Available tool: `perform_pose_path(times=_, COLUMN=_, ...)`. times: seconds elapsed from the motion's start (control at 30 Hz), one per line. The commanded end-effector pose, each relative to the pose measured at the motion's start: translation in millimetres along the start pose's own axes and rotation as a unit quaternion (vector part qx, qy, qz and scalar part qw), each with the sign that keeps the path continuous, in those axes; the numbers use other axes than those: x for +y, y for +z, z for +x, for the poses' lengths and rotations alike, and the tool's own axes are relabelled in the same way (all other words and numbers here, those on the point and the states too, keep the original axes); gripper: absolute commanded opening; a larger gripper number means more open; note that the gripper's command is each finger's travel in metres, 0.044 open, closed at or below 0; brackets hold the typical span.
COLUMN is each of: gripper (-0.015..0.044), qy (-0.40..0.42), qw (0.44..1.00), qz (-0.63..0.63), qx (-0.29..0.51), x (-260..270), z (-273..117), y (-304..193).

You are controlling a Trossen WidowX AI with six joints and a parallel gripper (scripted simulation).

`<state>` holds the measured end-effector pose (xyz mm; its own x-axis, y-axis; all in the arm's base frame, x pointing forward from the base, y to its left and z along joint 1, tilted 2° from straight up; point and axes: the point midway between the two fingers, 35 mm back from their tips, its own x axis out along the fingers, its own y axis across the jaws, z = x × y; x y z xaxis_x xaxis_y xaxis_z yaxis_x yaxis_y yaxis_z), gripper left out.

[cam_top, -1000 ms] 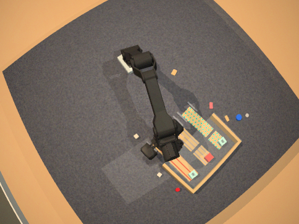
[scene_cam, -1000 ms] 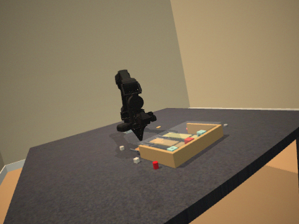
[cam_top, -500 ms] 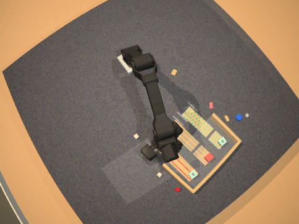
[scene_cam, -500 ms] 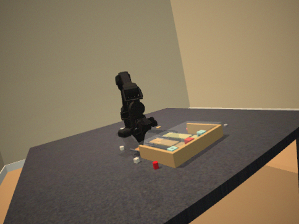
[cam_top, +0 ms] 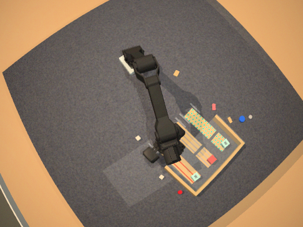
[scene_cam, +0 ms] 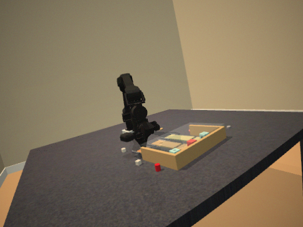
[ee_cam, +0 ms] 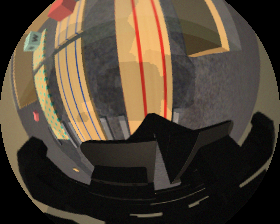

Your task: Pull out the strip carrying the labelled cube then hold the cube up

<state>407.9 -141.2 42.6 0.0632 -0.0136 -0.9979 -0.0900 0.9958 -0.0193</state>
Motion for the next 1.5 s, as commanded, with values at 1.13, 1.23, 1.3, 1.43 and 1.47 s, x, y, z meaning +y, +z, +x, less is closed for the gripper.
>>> perform_pose_path(times=1.13, gripper=0.0, qy=0.002, qw=1.0, qz=-0.002, qx=-0.002, x=0.8, z=3.2, y=0.6)
perform_pose_path(times=1.23, gripper=0.0, qy=0.002, qw=1.0, qz=-0.002, qx=-0.002, x=0.8, z=3.5, y=0.6)
perform_pose_path(times=1.3, gripper=0.0, qy=0.002, qw=1.0, qz=-0.002, qx=-0.002, x=0.8, z=3.7, y=0.6)
perform_pose_path(times=1.43, gripper=0.0, qy=0.002, qw=1.0, qz=-0.002, qx=-0.002, x=0.8, z=4.1, y=0.6)
perform_pose_path(times=1.47, gripper=0.0, qy=0.002, qw=1.0, qz=-0.002, qx=-0.002, x=0.8, z=4.2, y=0.6)
